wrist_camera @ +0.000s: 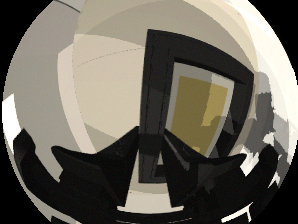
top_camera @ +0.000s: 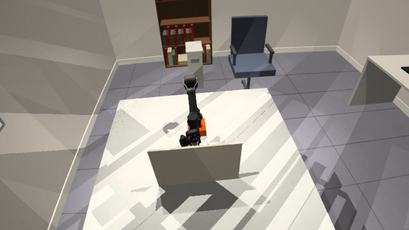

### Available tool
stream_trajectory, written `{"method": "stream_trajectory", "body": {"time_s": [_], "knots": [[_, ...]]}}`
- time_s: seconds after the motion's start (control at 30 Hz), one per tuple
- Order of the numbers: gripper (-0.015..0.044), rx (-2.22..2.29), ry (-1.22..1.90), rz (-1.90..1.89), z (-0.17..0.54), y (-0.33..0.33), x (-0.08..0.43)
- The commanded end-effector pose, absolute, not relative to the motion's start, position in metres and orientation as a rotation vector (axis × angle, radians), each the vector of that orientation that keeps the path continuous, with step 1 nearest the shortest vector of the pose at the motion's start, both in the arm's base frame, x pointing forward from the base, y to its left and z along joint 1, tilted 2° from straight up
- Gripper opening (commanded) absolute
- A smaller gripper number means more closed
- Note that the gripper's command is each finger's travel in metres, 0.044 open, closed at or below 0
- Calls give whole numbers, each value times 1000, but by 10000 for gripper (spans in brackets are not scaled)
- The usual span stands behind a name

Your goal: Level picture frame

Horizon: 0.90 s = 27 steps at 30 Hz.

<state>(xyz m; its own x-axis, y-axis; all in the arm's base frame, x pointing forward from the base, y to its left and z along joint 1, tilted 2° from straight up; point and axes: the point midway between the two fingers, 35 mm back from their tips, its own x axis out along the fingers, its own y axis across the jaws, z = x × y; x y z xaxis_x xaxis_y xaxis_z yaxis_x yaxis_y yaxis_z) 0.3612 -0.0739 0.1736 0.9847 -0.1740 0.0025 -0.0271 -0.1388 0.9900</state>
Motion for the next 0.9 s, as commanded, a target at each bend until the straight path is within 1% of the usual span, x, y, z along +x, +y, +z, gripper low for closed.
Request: {"method": "stream_trajectory", "body": {"time_s": [0.0, 0.87], "knots": [[0, 1701, -156, -128, 176, -74, 361], [0, 1701, -156, -128, 185, -75, 361]]}}
